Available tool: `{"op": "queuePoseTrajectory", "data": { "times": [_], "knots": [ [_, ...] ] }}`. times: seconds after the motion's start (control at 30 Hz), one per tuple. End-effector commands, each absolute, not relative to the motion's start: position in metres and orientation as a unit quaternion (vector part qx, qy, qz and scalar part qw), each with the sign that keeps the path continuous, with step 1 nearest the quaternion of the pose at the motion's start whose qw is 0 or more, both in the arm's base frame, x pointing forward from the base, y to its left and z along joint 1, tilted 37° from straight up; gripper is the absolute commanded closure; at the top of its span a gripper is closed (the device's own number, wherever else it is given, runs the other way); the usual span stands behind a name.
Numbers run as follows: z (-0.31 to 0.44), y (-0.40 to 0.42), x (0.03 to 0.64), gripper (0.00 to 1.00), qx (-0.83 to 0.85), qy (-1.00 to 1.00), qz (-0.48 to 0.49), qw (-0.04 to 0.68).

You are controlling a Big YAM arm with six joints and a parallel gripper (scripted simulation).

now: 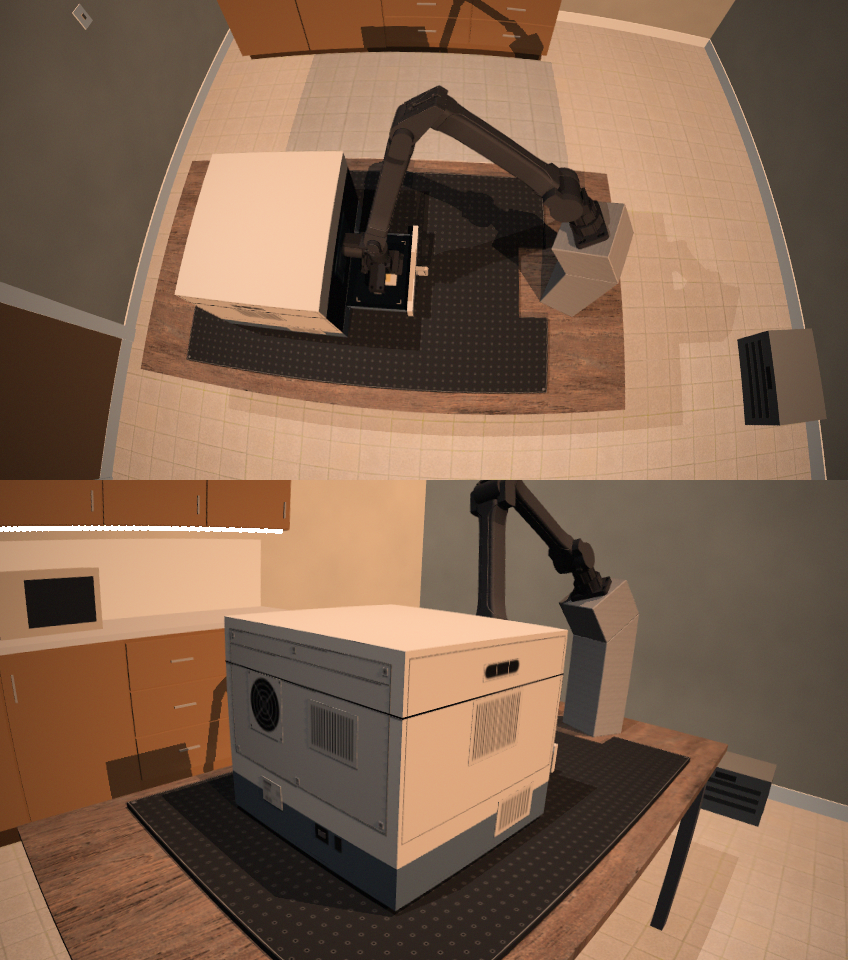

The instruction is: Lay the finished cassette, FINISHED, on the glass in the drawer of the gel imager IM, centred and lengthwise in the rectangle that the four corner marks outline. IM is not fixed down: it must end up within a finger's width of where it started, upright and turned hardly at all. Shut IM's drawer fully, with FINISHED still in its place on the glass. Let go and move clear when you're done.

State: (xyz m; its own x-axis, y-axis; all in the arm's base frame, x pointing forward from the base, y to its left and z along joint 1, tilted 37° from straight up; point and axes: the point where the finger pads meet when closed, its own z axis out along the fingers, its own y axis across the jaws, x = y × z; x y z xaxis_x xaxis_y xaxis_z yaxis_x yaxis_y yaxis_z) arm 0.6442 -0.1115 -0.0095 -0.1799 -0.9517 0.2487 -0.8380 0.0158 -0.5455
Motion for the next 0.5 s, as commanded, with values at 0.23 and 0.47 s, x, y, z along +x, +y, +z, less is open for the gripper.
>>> {"op": "queuePoseTrajectory", "data": {
  "times": [0.23, 0.47],
  "knots": [
    [-0.0123, -0.1231, 0.6482, 0.22, -0.632, 0.709, -0.3, 0.09],
    [-0.0123, -0.1231, 0.6482, 0.22, -0.632, 0.709, -0.3, 0.09]
  ]
}}
